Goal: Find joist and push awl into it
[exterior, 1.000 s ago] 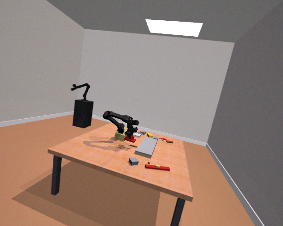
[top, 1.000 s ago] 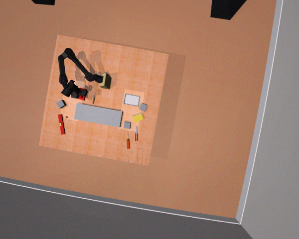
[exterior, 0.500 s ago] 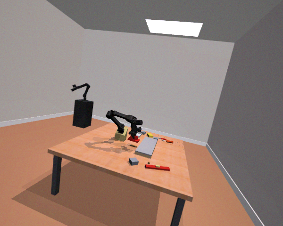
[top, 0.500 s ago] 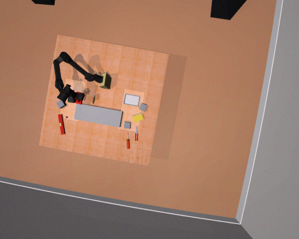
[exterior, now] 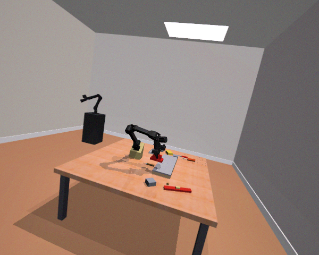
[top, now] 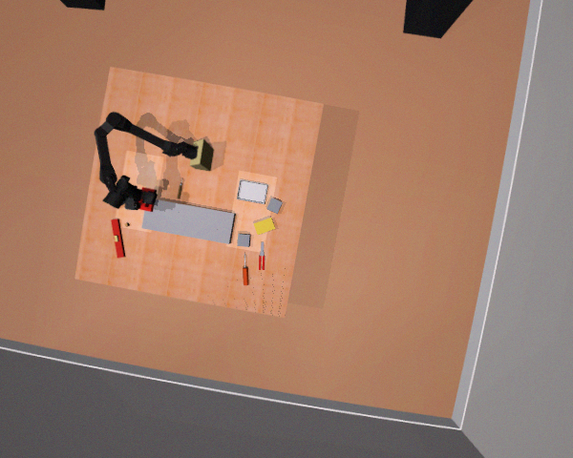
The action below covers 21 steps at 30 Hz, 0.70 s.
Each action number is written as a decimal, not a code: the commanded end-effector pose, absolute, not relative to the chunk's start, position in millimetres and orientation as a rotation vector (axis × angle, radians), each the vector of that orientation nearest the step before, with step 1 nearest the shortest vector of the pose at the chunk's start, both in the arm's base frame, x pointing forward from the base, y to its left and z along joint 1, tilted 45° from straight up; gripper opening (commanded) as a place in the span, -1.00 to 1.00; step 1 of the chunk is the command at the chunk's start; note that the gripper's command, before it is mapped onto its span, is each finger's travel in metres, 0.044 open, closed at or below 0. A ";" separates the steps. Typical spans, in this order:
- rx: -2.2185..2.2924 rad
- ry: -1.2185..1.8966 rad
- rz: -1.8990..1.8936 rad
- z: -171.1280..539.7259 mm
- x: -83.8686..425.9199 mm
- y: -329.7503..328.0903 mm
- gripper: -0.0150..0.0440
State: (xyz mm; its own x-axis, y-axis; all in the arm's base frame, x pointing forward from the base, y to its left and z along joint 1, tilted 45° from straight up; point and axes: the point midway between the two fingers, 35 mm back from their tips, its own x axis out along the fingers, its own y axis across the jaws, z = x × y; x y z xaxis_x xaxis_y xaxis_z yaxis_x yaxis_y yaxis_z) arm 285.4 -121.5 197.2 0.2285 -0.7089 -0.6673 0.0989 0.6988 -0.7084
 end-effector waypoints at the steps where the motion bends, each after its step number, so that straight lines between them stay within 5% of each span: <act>1: -0.603 1.210 -0.595 202.6 307.1 -123.0 -0.49; 21: -0.616 1.215 -0.579 198.4 354.7 -131.6 -0.49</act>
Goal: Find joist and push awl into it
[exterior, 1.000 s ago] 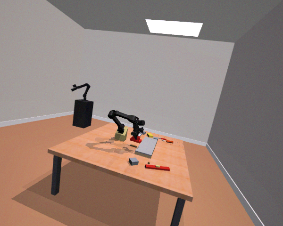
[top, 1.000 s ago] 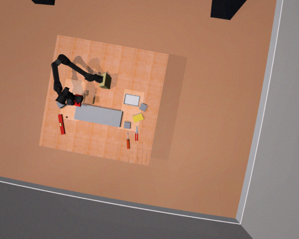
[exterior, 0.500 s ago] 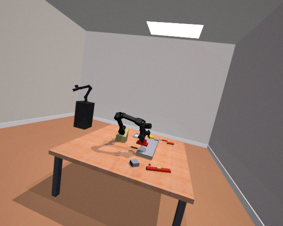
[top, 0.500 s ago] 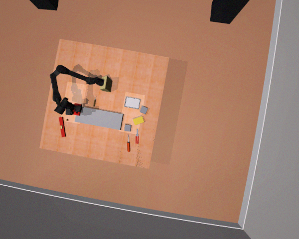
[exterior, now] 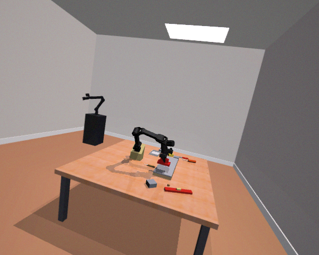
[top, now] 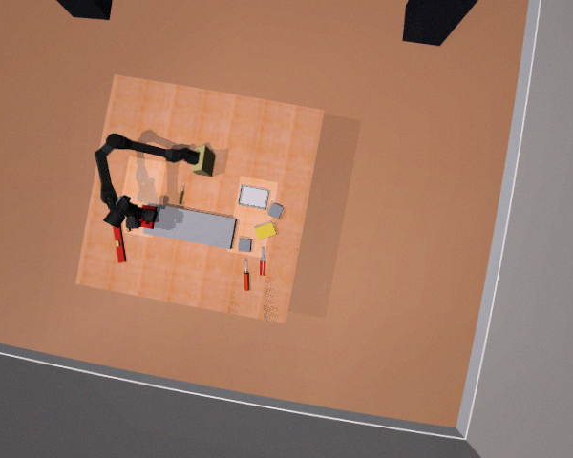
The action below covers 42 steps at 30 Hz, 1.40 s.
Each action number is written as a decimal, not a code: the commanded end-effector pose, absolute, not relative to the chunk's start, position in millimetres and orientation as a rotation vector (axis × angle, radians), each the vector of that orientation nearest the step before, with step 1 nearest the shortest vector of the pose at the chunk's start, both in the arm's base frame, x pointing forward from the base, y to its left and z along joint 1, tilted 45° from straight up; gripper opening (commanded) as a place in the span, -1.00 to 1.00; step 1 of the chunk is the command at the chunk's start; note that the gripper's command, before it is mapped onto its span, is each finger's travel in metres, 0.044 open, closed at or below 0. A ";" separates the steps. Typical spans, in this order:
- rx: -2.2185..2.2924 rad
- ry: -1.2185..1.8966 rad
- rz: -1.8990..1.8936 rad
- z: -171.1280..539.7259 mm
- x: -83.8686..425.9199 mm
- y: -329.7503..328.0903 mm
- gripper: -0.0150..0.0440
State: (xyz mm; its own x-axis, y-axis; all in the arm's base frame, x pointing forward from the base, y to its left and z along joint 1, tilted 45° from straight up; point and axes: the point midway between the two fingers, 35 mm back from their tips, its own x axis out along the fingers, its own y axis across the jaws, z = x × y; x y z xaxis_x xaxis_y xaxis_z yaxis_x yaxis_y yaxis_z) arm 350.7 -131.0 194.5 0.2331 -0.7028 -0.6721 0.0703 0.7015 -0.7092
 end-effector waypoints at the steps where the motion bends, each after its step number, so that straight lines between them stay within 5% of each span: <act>1: -0.616 1.215 -0.579 197.6 354.8 -132.4 -0.49; 42: -0.619 1.213 -0.582 151.2 353.1 -181.9 -0.49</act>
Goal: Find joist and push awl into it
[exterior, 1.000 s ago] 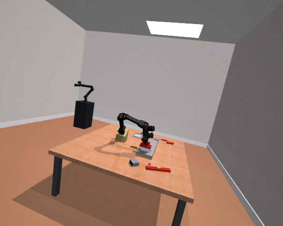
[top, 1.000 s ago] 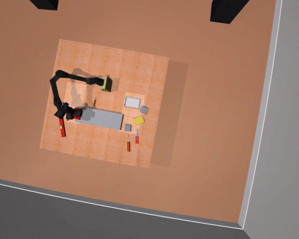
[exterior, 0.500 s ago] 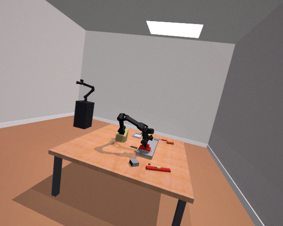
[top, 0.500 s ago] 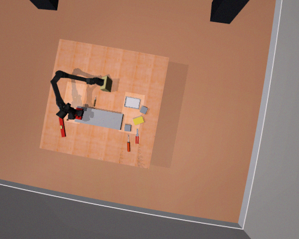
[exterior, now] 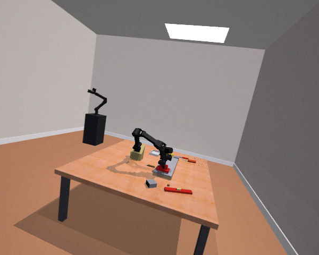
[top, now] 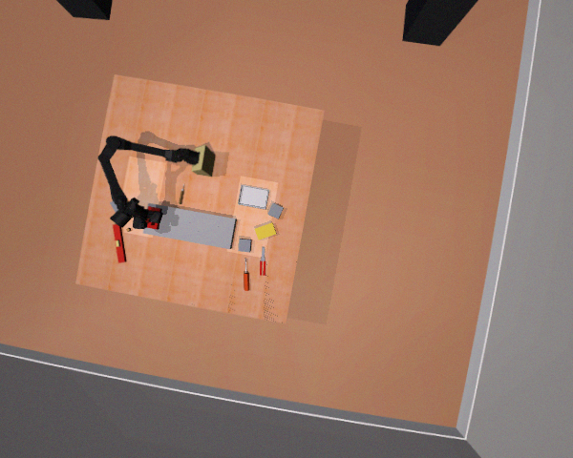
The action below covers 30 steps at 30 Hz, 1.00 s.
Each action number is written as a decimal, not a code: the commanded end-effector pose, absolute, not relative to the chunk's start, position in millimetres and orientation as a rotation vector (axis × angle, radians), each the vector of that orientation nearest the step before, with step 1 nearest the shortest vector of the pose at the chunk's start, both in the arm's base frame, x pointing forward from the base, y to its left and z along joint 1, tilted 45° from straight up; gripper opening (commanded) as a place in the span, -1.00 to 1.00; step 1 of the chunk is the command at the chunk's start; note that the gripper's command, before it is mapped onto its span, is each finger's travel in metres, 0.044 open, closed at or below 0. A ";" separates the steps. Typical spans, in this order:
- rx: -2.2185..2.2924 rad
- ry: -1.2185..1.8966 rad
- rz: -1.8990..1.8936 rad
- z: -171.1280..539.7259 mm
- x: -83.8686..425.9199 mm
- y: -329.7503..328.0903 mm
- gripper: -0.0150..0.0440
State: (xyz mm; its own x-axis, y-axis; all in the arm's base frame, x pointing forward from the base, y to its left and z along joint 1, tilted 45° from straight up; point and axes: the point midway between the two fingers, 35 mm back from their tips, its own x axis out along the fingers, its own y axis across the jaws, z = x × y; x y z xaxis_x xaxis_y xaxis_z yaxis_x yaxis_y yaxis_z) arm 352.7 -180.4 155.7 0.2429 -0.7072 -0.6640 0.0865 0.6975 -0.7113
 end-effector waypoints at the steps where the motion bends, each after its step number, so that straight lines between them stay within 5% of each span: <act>1: -0.619 1.213 -0.582 150.1 353.0 -183.0 -0.49; 30: -0.618 1.215 -0.580 108.5 356.9 -148.1 -0.49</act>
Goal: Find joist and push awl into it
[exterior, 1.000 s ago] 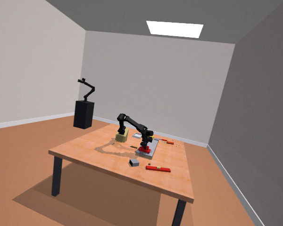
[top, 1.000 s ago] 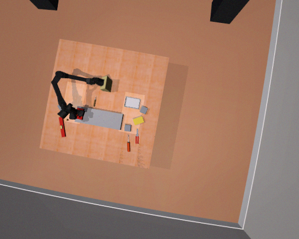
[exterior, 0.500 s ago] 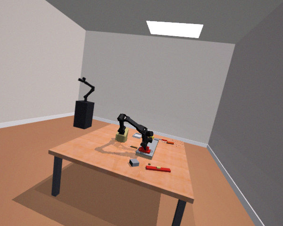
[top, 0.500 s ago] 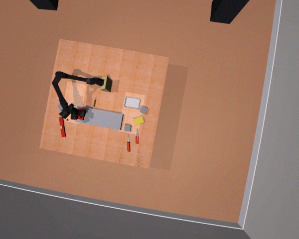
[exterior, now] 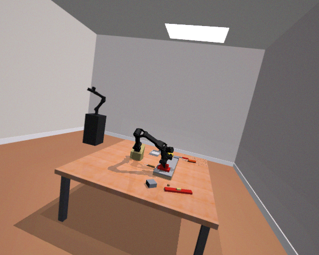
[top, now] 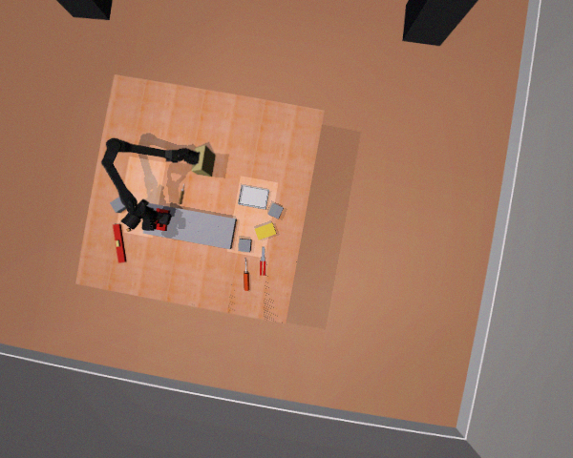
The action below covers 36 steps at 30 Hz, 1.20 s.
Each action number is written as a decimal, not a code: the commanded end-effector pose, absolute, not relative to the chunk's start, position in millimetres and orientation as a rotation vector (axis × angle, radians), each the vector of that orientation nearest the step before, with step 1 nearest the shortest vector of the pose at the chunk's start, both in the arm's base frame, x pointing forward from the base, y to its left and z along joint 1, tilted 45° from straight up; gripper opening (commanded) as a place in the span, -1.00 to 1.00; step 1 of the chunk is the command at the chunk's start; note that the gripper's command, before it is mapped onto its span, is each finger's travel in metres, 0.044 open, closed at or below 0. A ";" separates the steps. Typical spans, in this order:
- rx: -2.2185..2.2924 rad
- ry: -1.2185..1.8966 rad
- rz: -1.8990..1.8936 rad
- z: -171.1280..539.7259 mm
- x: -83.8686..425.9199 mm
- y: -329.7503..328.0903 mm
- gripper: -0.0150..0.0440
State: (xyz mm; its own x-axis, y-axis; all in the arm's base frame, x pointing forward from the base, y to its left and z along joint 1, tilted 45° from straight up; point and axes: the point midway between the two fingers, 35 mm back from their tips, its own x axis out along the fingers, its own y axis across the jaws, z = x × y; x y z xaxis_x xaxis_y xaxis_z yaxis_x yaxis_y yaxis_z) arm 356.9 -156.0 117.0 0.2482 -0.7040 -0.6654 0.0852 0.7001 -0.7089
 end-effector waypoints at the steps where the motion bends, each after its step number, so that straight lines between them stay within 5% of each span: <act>1: -0.617 1.215 -0.580 106.9 357.1 -146.5 -0.49; 36: -0.614 1.216 -0.577 49.4 363.2 -89.7 -0.49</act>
